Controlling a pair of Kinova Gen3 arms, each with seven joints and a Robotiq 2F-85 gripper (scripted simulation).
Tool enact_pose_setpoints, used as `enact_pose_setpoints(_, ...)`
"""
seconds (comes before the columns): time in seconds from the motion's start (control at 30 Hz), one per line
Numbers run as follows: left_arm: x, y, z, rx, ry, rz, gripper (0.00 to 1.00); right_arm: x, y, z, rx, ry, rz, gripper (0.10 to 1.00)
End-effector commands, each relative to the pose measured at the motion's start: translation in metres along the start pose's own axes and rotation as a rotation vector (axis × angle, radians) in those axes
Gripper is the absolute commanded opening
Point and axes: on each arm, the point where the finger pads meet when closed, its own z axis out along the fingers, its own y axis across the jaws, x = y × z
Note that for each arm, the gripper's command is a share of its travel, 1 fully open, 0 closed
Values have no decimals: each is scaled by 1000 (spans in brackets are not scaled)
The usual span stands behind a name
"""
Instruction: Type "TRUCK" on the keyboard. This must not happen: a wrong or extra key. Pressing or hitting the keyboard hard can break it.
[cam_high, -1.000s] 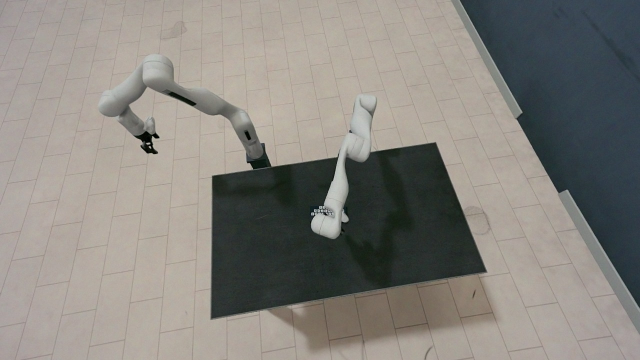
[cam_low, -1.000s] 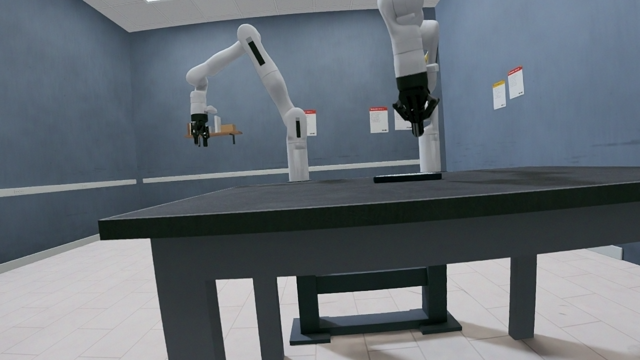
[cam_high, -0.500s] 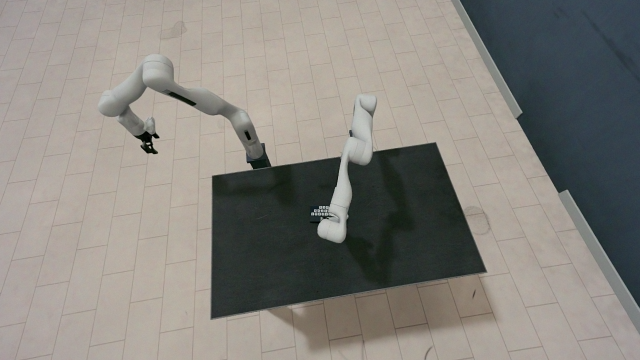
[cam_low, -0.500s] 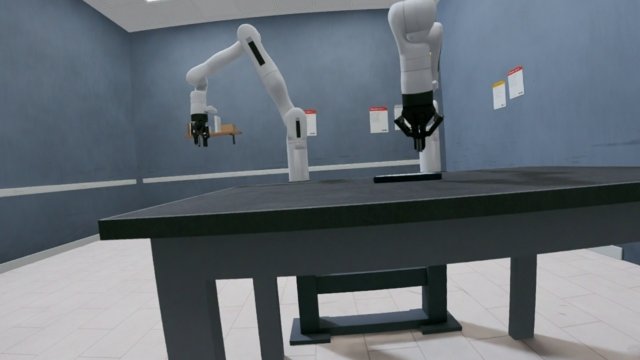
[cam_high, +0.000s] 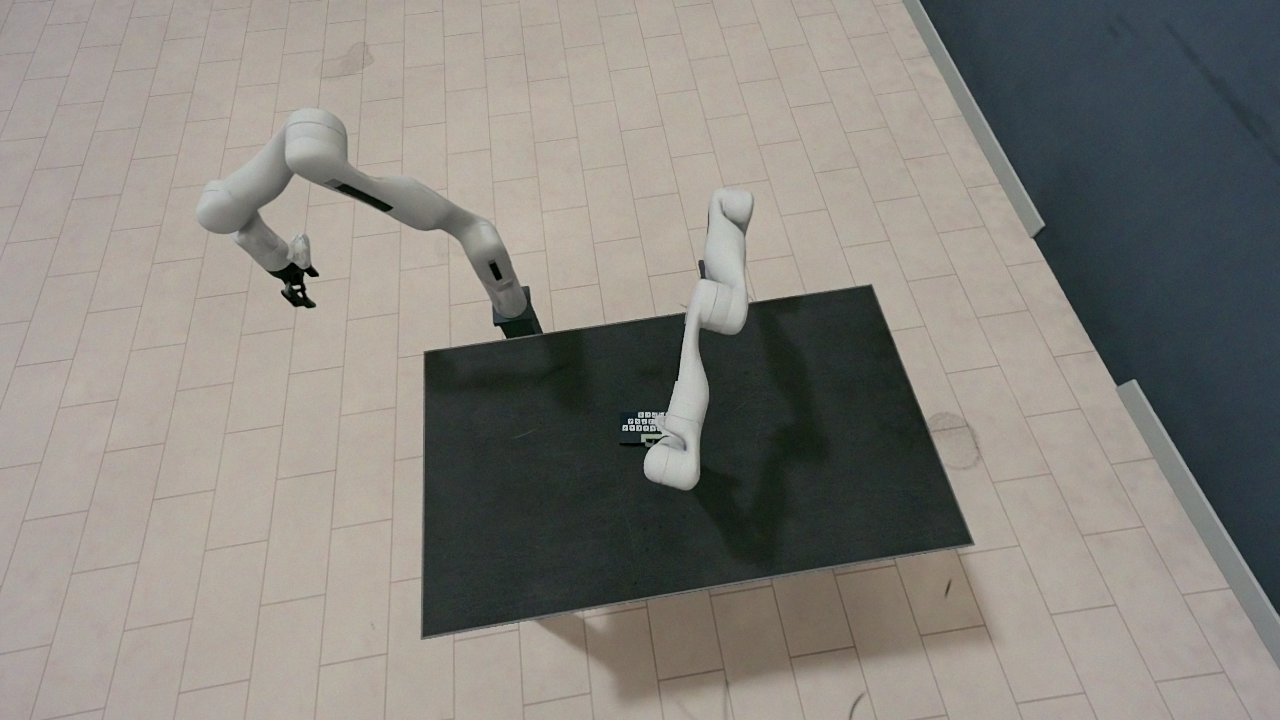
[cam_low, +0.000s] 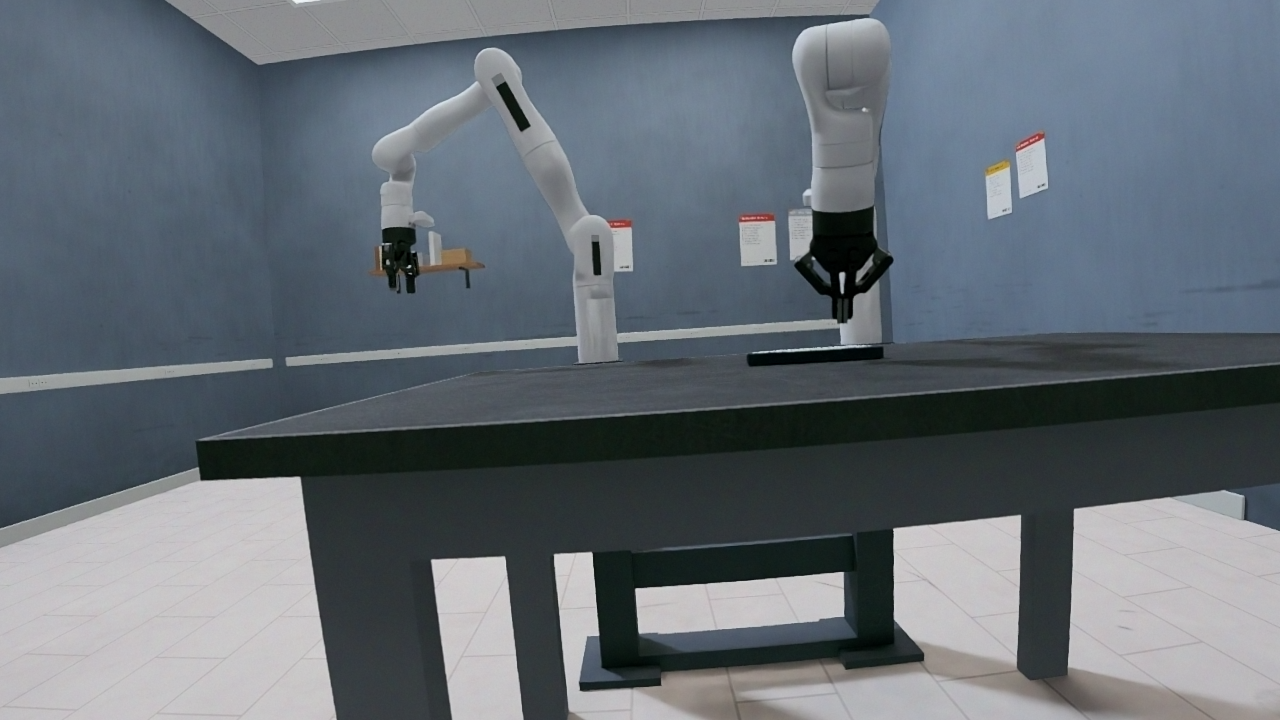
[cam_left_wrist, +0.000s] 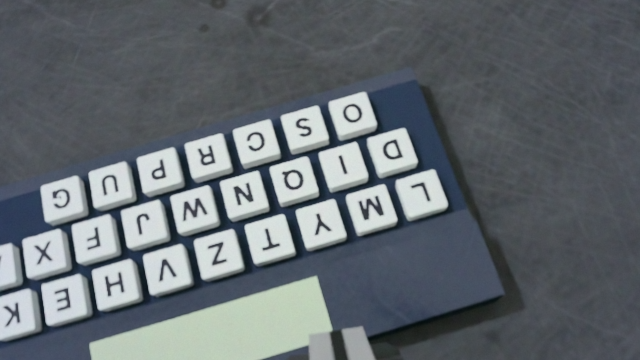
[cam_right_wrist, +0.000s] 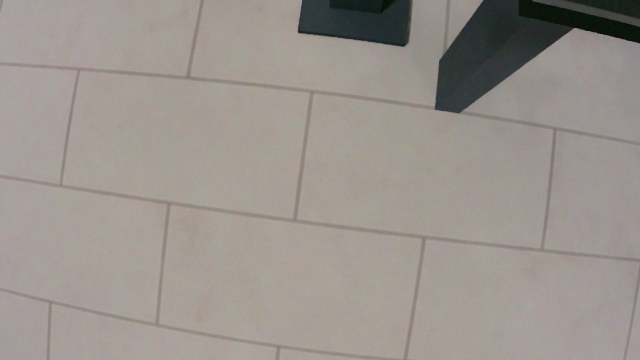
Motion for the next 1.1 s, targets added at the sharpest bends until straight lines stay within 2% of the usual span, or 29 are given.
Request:
enact_pose_setpoints(0.0,0,1,2,5,2,-30,99,0,0,-1,0,-2,0,1000)
enact_pose_setpoints(0.4,0,2,13,22,16,-124,99,0,0,-1,0,-2,0,1000)
enact_pose_setpoints(1.07,0,2,15,25,20,-146,99,0,0,-1,0,-2,0,1000)
